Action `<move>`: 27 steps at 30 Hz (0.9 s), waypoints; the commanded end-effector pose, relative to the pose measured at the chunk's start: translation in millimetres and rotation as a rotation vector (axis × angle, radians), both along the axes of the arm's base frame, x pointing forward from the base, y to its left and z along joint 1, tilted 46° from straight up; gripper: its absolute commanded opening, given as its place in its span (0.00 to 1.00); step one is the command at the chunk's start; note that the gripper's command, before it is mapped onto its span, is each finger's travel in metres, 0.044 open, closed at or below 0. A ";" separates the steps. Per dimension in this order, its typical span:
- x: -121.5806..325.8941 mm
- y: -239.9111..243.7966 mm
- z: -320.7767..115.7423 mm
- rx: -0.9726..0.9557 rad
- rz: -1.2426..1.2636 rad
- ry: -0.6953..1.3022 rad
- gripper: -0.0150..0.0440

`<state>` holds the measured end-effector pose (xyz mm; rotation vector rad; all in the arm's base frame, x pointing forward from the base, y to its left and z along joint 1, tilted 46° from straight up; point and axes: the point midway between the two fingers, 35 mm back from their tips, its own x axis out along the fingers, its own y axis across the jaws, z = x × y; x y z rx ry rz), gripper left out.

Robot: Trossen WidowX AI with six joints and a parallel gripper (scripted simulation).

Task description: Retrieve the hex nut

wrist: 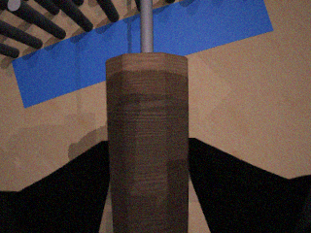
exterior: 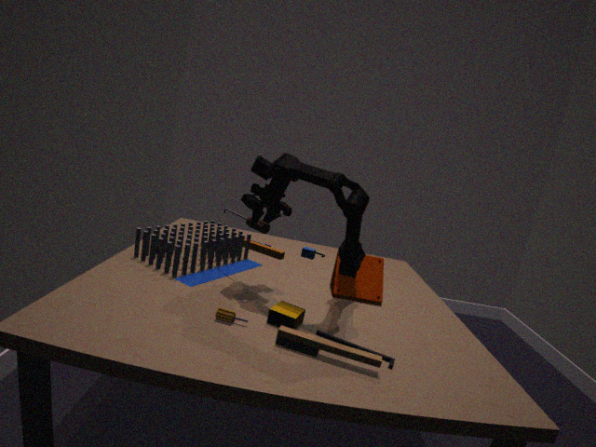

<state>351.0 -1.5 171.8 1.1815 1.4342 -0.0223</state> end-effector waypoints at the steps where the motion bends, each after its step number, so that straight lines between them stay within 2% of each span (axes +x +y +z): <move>1: -9.9 13.5 9.8 0.010 0.047 -0.047 0.25; 14: -46.9 54.1 36.3 0.042 0.196 -0.186 0.25; 27: -39.7 91.8 -5.1 0.025 0.203 -0.180 0.25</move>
